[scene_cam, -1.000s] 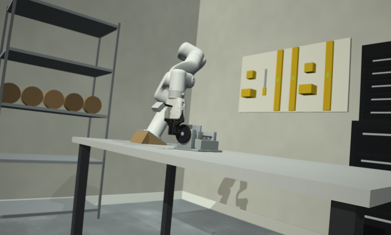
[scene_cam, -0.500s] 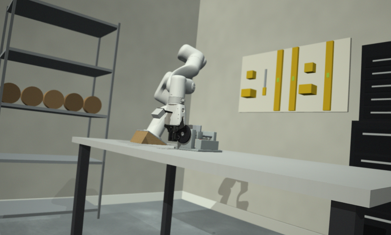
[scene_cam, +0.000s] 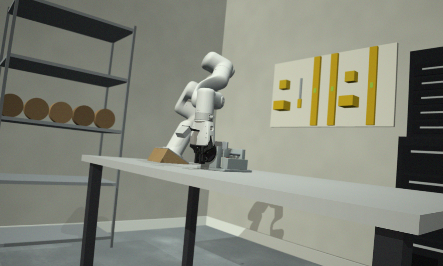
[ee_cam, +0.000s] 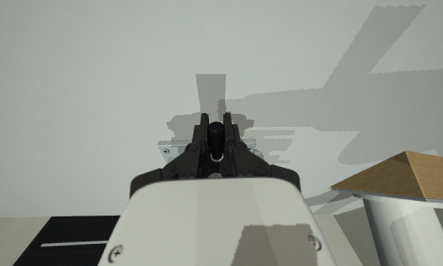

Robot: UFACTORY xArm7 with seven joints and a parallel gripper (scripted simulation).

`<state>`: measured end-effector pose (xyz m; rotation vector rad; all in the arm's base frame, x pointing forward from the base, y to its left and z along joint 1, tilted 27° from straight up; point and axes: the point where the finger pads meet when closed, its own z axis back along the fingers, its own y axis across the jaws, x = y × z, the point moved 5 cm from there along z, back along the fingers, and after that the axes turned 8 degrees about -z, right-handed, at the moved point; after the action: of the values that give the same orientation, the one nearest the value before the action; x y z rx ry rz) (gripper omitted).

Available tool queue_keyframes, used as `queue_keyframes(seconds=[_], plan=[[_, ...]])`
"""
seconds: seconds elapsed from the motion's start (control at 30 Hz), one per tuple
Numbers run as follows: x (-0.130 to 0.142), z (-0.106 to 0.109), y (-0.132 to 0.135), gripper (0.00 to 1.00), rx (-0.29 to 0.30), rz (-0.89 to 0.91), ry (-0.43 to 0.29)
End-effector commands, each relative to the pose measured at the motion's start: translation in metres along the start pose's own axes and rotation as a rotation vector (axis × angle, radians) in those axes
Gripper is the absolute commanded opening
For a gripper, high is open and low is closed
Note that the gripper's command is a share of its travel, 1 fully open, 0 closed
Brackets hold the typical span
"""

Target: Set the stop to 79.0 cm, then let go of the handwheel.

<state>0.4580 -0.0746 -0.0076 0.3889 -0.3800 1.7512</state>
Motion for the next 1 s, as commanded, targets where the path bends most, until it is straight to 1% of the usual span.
queue_keyframes(seconds=[0.0, 0.17, 0.4, 0.47, 0.67, 0.97], plan=[[0.000, 0.003, -0.012, 0.06, -0.004, 0.001, 0.003], [0.002, 0.008, -0.021, 0.06, -0.004, 0.001, 0.003], [0.003, 0.022, -0.032, 0.06, -0.004, 0.001, 0.003], [0.003, 0.022, -0.032, 0.06, -0.004, 0.001, 0.003], [0.004, 0.039, -0.033, 0.06, -0.004, 0.001, 0.003], [0.002, 0.058, -0.022, 0.06, -0.004, 0.001, 0.003]])
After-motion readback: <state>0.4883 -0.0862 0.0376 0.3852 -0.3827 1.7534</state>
